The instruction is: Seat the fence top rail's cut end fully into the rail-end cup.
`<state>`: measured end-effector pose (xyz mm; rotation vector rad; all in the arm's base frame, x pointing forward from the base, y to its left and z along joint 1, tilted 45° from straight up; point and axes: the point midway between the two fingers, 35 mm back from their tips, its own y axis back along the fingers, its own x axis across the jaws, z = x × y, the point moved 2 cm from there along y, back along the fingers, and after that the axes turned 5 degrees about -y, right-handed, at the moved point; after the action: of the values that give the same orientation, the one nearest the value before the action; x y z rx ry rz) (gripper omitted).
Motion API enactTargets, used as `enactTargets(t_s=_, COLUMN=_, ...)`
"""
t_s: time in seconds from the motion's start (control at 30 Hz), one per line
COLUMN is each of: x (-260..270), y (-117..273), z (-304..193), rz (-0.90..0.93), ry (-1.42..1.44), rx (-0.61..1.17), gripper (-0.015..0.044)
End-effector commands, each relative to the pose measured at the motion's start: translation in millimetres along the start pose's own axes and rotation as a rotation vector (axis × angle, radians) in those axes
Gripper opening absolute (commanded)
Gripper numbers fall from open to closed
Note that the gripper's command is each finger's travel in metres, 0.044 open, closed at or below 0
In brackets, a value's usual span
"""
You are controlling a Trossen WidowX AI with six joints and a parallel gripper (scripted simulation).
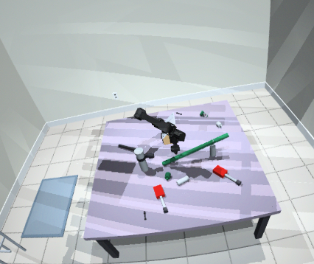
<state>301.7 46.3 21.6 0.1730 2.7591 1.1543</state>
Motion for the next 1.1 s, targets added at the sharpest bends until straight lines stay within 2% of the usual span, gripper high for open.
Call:
enactTargets(t_s=0.0, x=0, y=-3, z=2, rz=0.021, ry=0.058, rx=0.000, gripper=0.0440)
enactTargets(t_s=0.1, x=0, y=-6, z=2, rz=0.020, ry=0.058, rx=0.000, gripper=0.0440)
enactTargets(t_s=0.27, x=1, y=-38, z=1, rz=0.019, ry=0.057, rx=0.003, gripper=0.0440)
enactTargets(t_s=1.07, x=0, y=-72, z=2, rz=0.018, ry=0.057, rx=0.002, gripper=0.0440)
